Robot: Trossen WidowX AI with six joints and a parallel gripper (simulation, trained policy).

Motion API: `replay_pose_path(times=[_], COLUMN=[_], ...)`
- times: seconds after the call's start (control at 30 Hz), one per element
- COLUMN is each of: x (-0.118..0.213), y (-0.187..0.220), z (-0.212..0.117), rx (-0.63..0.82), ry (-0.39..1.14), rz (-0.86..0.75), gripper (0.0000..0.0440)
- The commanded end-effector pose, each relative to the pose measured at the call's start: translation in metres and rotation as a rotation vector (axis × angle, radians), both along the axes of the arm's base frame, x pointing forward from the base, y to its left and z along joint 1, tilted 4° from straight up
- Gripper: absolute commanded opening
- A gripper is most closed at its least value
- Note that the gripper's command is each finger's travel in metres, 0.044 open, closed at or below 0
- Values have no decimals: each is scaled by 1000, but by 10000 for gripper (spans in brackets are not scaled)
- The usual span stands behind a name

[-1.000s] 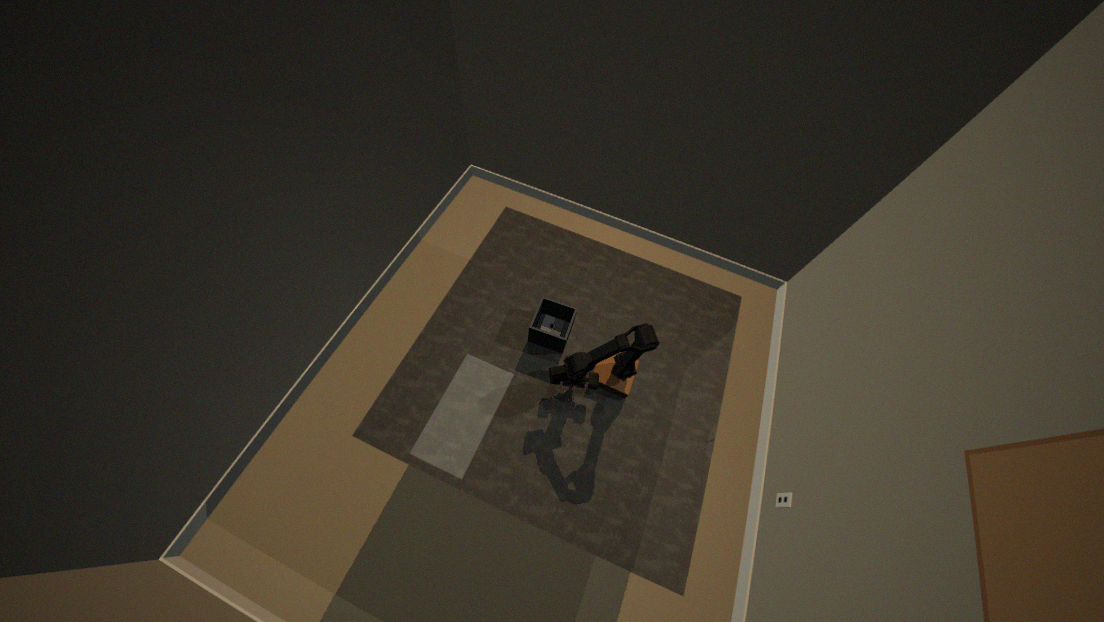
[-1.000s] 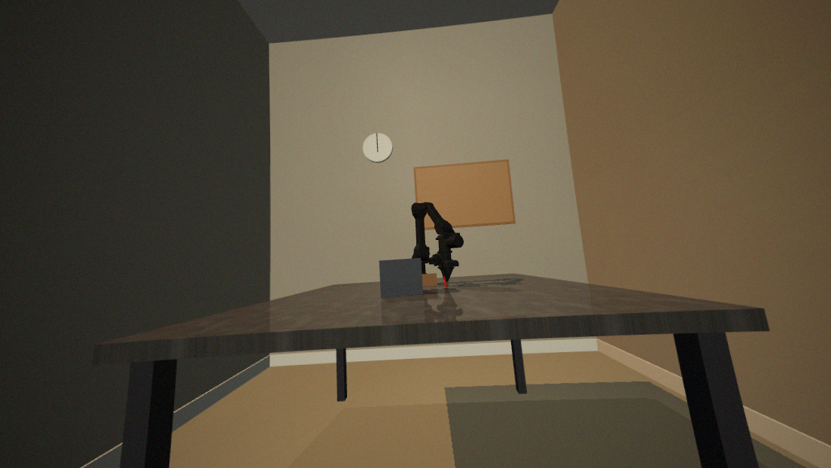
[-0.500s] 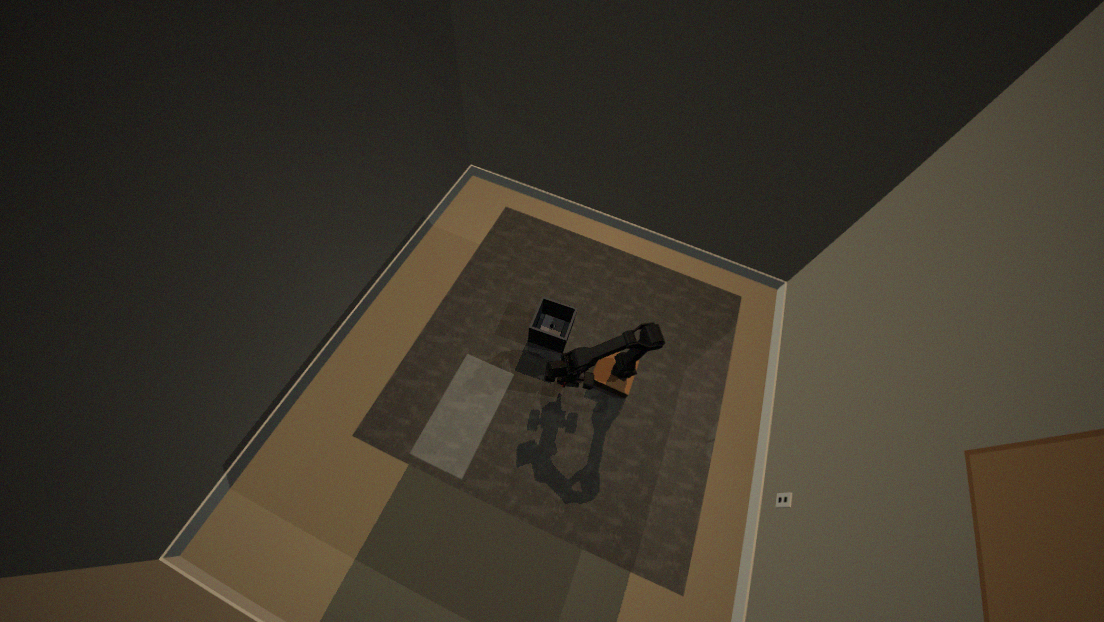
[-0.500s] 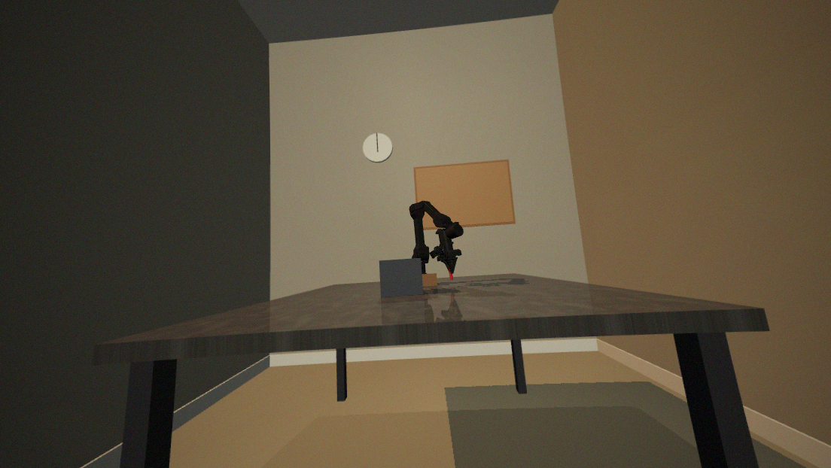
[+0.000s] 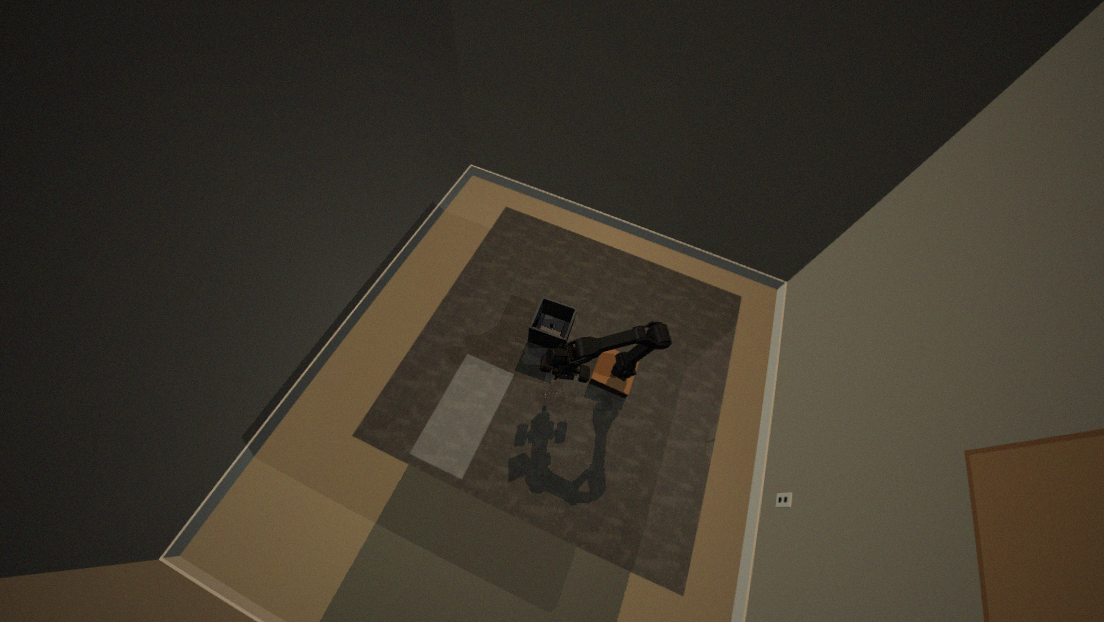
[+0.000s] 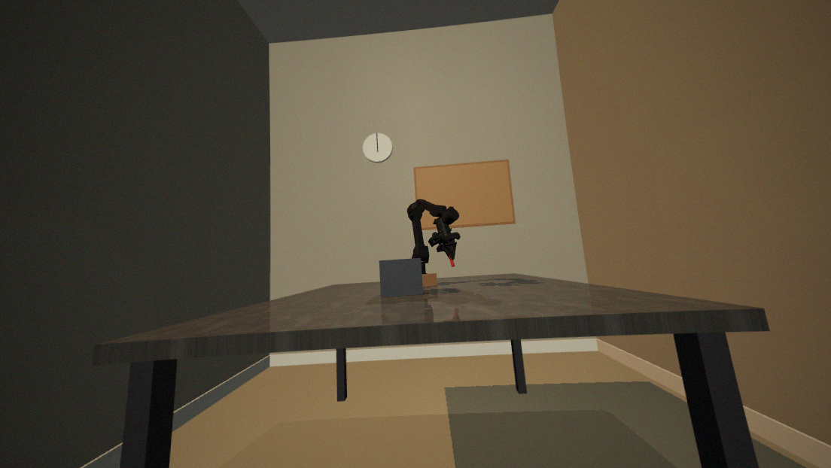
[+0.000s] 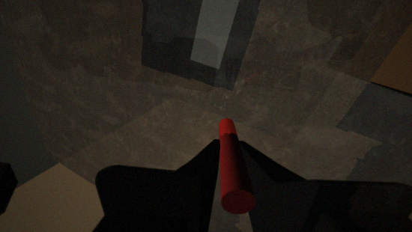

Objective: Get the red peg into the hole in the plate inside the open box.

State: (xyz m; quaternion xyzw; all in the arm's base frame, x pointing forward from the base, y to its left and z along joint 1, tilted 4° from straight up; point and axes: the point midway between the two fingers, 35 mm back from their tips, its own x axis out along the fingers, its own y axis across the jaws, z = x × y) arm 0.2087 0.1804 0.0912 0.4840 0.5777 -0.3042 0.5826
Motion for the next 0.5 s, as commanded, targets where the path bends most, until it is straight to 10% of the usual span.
replay_pose_path(times=[0.0,0.47], x=[8,45], y=[-4,-42], z=[14,61], rx=[2,-35], ry=[-33,-140], rz=[2,-39], gripper=[0,0])
